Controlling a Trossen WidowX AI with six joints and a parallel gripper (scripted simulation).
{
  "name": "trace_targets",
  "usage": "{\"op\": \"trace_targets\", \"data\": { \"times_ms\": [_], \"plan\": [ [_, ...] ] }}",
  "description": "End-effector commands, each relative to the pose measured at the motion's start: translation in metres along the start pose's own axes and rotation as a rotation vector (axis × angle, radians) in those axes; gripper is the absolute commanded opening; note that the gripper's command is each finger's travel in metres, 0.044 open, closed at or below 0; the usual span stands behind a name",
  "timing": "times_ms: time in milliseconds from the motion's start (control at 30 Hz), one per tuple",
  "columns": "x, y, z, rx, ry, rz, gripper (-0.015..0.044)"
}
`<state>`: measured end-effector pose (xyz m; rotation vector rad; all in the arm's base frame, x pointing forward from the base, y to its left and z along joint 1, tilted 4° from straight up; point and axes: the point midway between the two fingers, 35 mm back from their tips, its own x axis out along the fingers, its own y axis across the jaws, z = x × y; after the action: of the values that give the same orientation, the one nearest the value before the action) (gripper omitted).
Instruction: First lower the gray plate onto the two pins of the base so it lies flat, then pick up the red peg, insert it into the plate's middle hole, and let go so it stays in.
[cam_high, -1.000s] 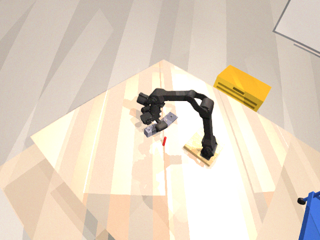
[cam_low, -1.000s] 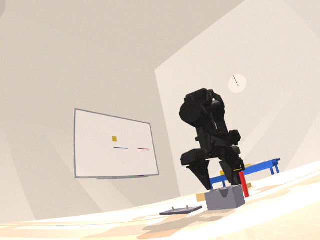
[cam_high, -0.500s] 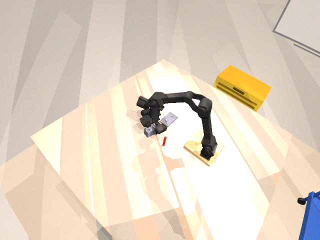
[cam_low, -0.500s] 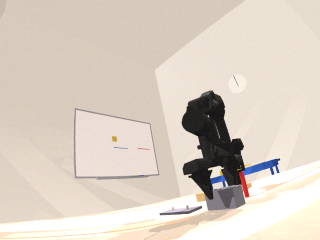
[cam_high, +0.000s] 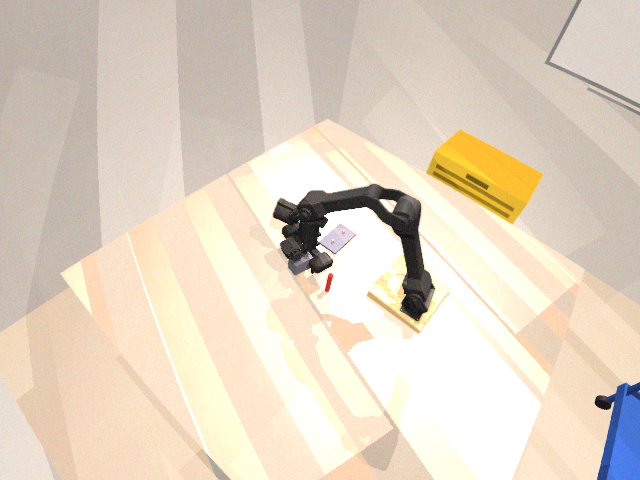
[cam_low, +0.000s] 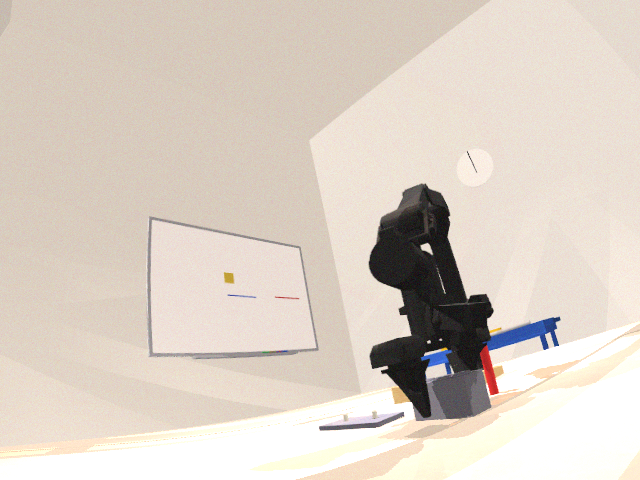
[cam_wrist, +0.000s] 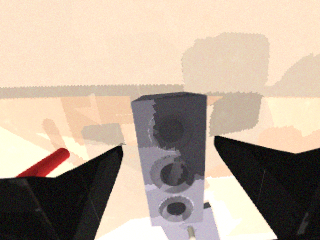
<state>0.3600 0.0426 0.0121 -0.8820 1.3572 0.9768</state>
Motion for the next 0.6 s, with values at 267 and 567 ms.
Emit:
{"op": "trace_targets", "data": {
  "times_ms": [267, 567],
  "plan": [
    [0.0037, 0.0000, -0.0002, 0.005, 0.000, -0.003, 0.0230],
    [0.0037, 0.0000, -0.0002, 0.005, 0.000, -0.003, 0.0072]
  ]
}}
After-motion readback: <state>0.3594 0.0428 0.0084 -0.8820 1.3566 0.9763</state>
